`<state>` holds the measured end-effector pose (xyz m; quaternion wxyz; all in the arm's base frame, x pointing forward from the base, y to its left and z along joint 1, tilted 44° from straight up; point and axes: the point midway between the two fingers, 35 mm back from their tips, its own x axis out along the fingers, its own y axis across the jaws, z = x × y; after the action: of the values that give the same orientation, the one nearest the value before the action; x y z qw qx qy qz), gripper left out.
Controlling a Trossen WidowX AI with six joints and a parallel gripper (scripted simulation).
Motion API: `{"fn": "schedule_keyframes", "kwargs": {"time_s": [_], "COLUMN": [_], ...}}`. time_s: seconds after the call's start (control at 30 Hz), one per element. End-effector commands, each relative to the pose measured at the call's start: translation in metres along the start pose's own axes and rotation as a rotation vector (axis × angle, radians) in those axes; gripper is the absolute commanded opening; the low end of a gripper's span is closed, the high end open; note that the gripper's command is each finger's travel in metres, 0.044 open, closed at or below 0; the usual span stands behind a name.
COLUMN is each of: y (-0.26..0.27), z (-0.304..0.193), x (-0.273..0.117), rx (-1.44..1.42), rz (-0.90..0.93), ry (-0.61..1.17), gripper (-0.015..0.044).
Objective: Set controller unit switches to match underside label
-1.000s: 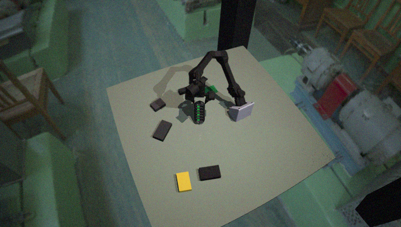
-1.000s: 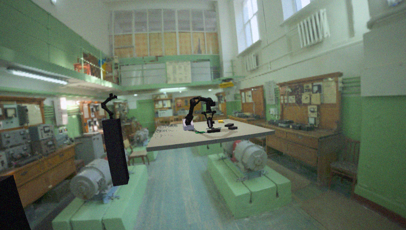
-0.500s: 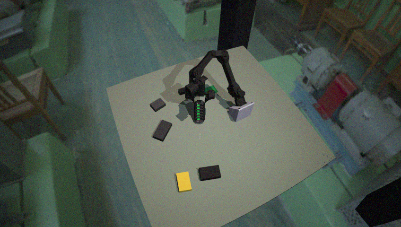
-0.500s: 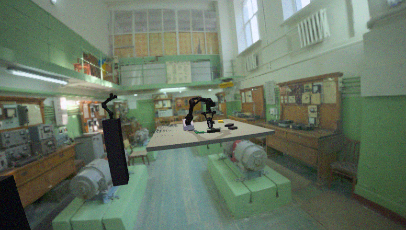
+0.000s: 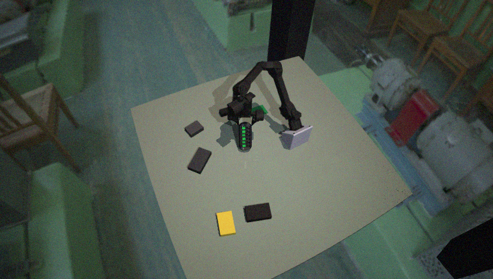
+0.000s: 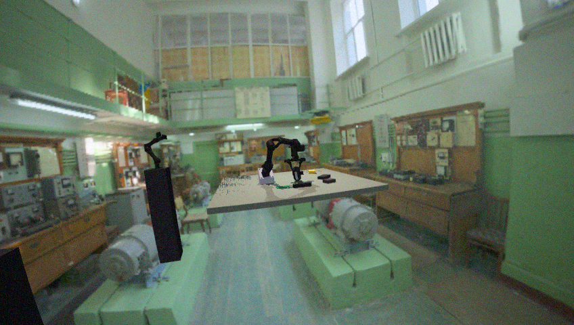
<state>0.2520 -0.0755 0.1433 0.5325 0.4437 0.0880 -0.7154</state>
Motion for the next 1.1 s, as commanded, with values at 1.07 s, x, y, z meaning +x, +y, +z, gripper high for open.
{"fn": "schedule_keyframes", "kwargs": {"time_s": [1.07], "y": [-0.002], "z": [0.024], "x": [0.019], "rx": [-0.006], "rz": [-0.008], "ry": [-0.010], "gripper": [0.0337]}}
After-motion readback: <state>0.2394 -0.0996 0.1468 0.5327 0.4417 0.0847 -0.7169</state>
